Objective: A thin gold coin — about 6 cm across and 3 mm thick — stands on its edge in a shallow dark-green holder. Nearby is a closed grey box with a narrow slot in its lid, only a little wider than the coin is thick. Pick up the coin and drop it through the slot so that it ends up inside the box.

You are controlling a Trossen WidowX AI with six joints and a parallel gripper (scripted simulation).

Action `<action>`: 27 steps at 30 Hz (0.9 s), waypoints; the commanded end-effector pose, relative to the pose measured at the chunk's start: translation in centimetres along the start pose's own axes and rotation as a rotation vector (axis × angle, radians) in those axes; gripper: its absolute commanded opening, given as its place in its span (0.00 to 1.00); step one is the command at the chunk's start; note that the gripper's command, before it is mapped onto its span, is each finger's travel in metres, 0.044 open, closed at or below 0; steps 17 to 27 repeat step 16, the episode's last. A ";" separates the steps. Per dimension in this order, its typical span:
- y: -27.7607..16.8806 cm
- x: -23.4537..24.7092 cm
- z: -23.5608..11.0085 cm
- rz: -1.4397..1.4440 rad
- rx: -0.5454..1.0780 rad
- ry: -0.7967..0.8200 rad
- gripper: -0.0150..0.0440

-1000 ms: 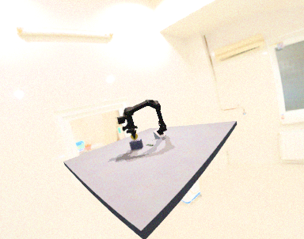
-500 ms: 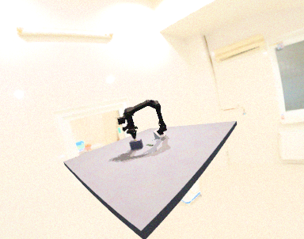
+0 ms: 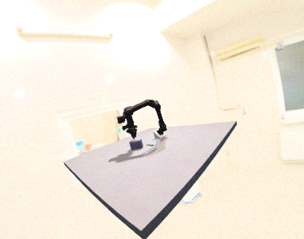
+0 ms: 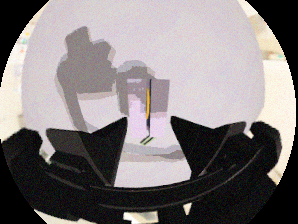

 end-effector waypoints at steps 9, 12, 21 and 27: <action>-0.1 -0.3 -4.3 0.105 0.021 0.013 1.00; -0.1 -0.3 -4.3 0.105 0.021 0.013 1.00; -0.1 -0.3 -4.3 0.105 0.021 0.013 1.00; -0.1 -0.3 -4.3 0.105 0.021 0.013 1.00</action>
Point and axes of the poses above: the point midway between the two fingers, 35 mm back from their tips, its own z axis out along the fingers, its own x axis across the jaws, y = z × x, the point moved 1 cm from there along -z, back along the fingers, and after that the axes turned 15 degrees about -z, right-handed, at the moved point
